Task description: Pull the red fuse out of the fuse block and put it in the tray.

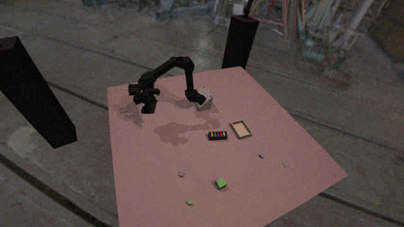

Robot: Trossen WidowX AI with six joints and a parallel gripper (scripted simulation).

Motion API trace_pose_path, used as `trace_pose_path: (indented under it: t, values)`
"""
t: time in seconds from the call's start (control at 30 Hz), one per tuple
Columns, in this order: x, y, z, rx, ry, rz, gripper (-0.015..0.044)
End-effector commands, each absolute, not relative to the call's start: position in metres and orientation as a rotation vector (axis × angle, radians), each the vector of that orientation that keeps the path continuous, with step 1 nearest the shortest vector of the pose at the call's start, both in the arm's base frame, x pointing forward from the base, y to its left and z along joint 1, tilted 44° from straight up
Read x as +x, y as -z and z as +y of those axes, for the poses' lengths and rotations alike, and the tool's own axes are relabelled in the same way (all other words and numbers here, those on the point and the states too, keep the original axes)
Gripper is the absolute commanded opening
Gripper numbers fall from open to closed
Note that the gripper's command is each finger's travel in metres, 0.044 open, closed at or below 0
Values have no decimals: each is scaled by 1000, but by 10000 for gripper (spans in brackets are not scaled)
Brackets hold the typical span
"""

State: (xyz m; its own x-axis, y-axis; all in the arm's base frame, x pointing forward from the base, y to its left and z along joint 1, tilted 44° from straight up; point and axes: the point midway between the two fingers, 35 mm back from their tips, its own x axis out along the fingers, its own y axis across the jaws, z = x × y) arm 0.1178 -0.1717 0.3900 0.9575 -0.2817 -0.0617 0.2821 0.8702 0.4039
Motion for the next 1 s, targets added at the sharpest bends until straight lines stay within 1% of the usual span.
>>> trace_pose_path:
  t: [0.0,0.07,0.33,0.57,0.77,0.97]
  values:
    - [118,-390,-172,425,294,3,26]
    - [122,-386,-175,450,288,19,74]
    - [162,-350,-198,656,262,183,74]
    - [223,-279,-204,904,295,494,74]
    - [270,-203,-180,982,387,853,74]
    - [299,-132,-136,868,528,1209,74]
